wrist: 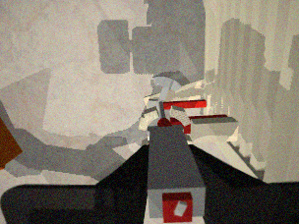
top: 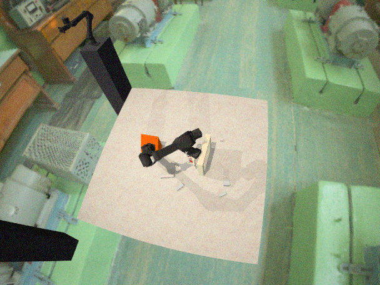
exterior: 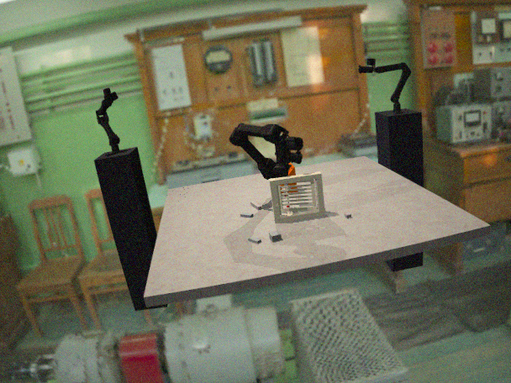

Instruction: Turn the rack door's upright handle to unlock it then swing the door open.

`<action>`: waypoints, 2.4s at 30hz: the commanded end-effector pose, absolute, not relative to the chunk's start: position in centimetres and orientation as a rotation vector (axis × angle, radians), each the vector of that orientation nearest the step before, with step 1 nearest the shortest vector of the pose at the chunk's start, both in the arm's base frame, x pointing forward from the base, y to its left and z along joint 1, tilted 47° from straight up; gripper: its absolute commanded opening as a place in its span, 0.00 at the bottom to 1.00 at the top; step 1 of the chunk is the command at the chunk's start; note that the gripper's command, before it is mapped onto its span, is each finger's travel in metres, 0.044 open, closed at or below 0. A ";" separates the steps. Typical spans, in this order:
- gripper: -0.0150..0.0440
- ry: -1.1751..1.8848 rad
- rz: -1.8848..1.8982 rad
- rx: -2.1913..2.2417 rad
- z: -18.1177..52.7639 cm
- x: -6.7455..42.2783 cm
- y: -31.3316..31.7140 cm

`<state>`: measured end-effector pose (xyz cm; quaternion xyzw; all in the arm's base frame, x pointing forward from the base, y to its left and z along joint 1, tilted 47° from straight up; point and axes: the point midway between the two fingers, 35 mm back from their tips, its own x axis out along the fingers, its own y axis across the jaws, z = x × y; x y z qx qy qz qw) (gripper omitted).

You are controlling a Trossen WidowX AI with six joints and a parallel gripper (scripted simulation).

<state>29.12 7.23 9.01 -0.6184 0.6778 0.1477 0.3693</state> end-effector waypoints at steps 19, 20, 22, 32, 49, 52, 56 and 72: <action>0.28 1.676 0.050 -1.313 7.0 26.5 9.0; 0.28 1.673 0.037 -1.301 6.8 26.4 9.1; 0.28 1.668 0.010 -1.277 6.6 26.1 9.3; 0.28 1.635 -0.117 -1.159 5.2 24.9 10.5; 0.28 1.566 -0.323 -0.953 2.6 23.6 12.9; 0.28 1.551 -0.360 -0.916 2.1 23.4 13.4; 0.28 1.531 -0.406 -0.866 1.5 23.3 14.0; 0.28 1.432 -0.604 -0.644 -1.4 23.4 16.9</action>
